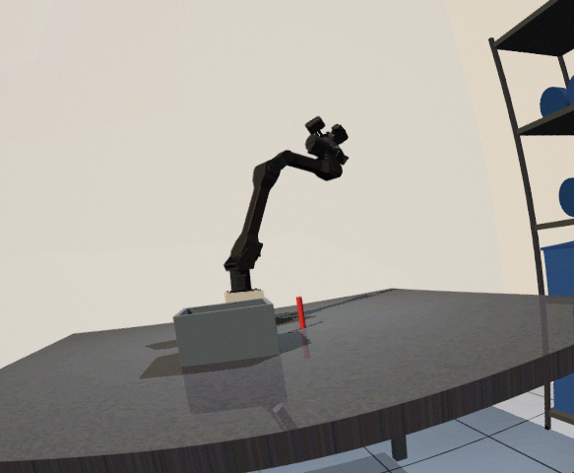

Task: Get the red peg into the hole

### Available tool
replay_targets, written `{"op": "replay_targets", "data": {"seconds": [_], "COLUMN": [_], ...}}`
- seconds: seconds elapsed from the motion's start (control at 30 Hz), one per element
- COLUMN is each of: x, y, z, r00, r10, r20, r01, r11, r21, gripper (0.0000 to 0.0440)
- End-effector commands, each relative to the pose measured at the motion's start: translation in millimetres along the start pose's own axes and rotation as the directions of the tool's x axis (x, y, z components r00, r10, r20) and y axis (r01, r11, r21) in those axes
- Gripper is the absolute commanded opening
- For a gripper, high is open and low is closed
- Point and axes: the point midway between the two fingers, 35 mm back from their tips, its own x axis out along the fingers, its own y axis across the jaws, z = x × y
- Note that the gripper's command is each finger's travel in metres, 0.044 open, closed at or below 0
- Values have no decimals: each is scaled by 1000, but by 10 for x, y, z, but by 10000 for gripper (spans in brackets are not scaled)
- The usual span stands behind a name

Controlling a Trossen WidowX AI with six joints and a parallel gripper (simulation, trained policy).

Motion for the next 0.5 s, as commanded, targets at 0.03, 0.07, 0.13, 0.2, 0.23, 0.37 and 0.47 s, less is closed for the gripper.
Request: {"op": "replay_targets", "data": {"seconds": [0.03,0.07,0.13,0.2,0.23,0.37,0.47], "x": [-92,-149,-262,-378,-439,-705,-925], "y": [9,4,-19,-48,-61,-95,-97], "z": [161,246,407,557,630,906,1098], "r00": [998,995,986,972,963,916,870], "r10": [-26,-44,-84,-126,-147,-226,-280], "r20": [58,87,144,198,225,330,407], "r01": [27,46,88,133,156,243,305], "r11": [1000,999,996,991,988,970,952], "r21": [-14,-20,-23,-21,-20,-10,2], "gripper": [440,440,440,440,440,440,440]}}
